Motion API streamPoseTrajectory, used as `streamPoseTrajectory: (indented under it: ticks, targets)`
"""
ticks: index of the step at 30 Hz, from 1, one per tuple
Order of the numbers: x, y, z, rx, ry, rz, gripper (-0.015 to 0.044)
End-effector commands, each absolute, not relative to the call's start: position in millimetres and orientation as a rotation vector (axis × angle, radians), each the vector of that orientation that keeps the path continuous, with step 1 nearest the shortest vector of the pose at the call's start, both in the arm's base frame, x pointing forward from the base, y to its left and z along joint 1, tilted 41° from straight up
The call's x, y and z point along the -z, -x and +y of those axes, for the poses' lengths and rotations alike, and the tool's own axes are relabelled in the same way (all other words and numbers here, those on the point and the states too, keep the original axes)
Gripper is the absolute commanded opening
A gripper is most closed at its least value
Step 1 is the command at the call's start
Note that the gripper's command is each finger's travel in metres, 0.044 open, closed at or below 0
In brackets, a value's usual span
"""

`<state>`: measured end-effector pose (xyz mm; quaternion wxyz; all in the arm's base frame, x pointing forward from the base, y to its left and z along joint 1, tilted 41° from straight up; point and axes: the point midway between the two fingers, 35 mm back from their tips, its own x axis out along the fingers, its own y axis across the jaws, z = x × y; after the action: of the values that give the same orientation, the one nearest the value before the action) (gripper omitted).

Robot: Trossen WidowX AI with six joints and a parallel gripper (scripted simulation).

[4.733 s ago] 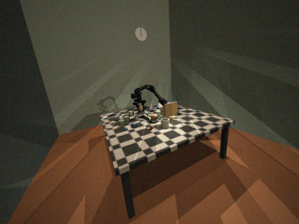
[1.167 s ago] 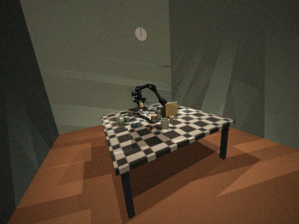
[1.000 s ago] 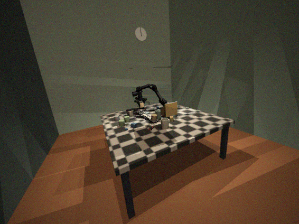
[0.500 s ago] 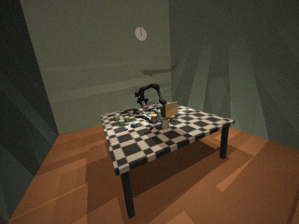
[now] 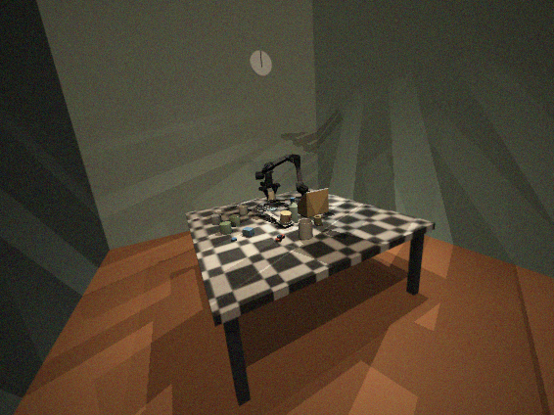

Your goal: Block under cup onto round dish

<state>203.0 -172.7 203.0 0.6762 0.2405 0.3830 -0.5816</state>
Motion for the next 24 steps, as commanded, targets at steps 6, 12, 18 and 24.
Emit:
streamPoseTrajectory:
  ticks: [6, 12, 18, 24]
  targets:
    - [-203.1, -169.2, -186.3, 1.306, -0.522, 0.837, 0.0000]
    - [-201.3, -147.5, -193.2, 1.319, -0.503, 0.822, 0.0000]
    - [-199.1, -128.8, -197.7, 1.332, -0.481, 0.810, 0.0000]
    - [-191.1, -129.3, -204.9, 1.333, -0.481, 0.810, 0.0000]
